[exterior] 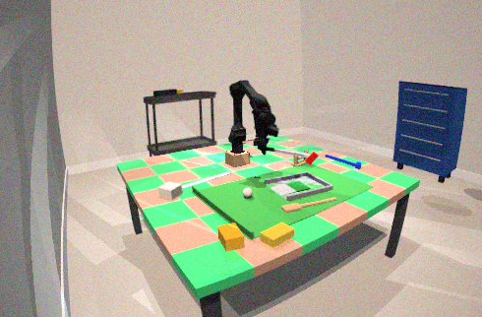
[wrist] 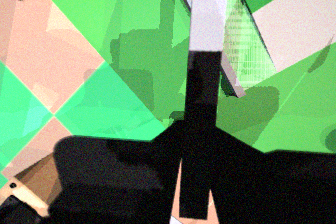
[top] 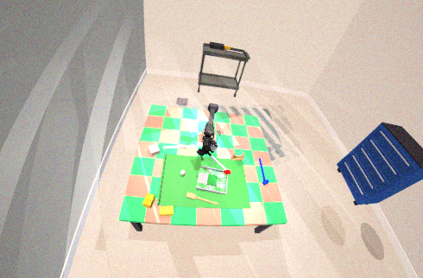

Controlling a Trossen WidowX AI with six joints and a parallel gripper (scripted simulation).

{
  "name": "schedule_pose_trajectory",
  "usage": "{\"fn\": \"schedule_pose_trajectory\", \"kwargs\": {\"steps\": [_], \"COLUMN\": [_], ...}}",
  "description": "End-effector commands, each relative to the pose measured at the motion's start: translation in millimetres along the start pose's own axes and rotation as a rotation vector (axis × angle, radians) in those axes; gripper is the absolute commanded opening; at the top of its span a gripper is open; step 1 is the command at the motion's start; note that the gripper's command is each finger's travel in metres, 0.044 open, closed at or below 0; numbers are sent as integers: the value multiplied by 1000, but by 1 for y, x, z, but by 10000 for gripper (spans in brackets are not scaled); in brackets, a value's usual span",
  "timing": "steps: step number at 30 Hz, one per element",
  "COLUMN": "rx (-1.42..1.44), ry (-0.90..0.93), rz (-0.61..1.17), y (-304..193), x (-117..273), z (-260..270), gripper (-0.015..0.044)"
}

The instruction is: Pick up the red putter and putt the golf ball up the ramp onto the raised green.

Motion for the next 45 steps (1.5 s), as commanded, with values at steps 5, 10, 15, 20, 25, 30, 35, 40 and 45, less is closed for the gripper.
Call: {"fn": "schedule_pose_trajectory", "kwargs": {"steps": [5,10,15,20,25,30,35,40,45], "rx": [-219,-340,-462,-583,-705,-827,-949,-985,-985], "ry": [-33,-45,-55,-66,-75,-84,-93,-95,-95], "rz": [26,43,60,76,92,108,124,129,129], "y": [-41,-67,-93,-120,-148,-175,-203,-211,-212], "x": [12,18,23,29,34,40,46,48,44], "z": [-23,-31,-38,-42,-43,-41,-37,-36,-36], "gripper": [0,0,0,0,0,0,0,0,0]}}
Point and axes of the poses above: the point midway between the two fingers, 35 mm back from their tips, its own x axis back along the fingers, its own z axis across the jaws, y = z × x, the point moved 6 cm from there along x, back along the fingers, and after that the axes turned 12 degrees about x, right-handed, at the moved point
